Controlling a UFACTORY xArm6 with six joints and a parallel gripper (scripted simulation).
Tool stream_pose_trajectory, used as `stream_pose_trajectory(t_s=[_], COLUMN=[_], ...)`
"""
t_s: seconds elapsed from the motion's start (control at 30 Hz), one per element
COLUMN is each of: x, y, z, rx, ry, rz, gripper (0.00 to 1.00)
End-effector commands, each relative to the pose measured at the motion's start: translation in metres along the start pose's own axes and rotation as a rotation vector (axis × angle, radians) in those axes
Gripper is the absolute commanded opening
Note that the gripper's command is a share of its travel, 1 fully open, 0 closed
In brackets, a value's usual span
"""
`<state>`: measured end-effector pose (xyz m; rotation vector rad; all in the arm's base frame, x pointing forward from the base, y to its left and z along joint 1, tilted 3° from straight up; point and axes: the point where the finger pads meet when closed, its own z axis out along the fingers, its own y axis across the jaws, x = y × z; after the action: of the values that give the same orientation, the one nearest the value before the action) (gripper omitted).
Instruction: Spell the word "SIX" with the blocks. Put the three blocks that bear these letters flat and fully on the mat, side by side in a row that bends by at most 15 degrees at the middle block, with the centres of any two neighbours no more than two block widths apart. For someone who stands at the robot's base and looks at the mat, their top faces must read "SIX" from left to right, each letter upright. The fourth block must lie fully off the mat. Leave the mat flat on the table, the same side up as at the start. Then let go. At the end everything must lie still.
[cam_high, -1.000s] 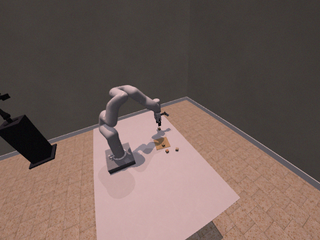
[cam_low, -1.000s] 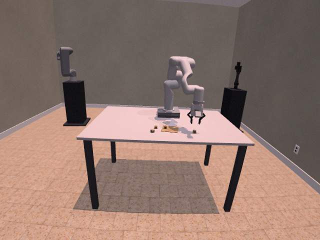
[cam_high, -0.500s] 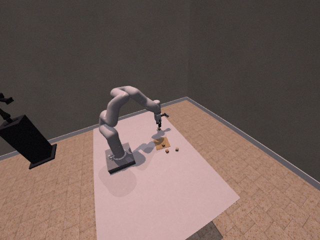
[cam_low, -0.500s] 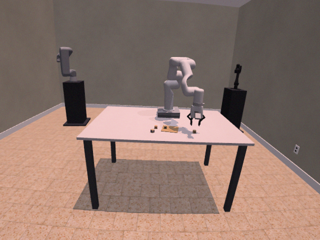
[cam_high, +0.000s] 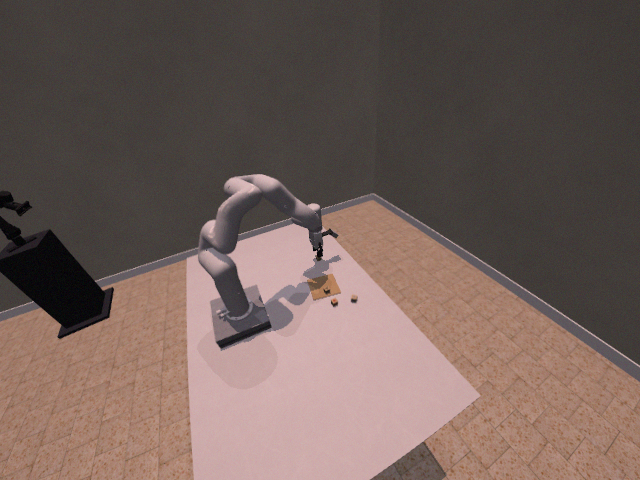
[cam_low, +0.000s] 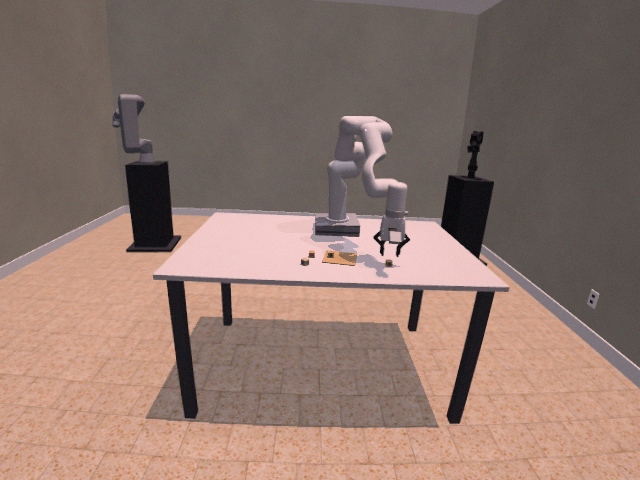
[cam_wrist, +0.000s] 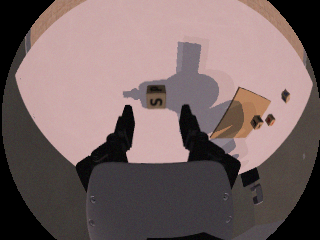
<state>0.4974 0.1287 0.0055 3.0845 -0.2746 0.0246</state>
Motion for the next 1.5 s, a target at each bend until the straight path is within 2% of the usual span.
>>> stream_pose_trajectory(t_s=[0.0,0.3,1.47], x=[0.0015,0.0016,0.0016], y=[-0.0006,-0.0007,-0.0007], z=[0.0037,0.0106,0.0119], rx=[0.002,0.002,0.002], ry=[0.004,0.004,0.004], rz=[0.0,0.0,0.0], gripper=[0.63,0.63,0.63])
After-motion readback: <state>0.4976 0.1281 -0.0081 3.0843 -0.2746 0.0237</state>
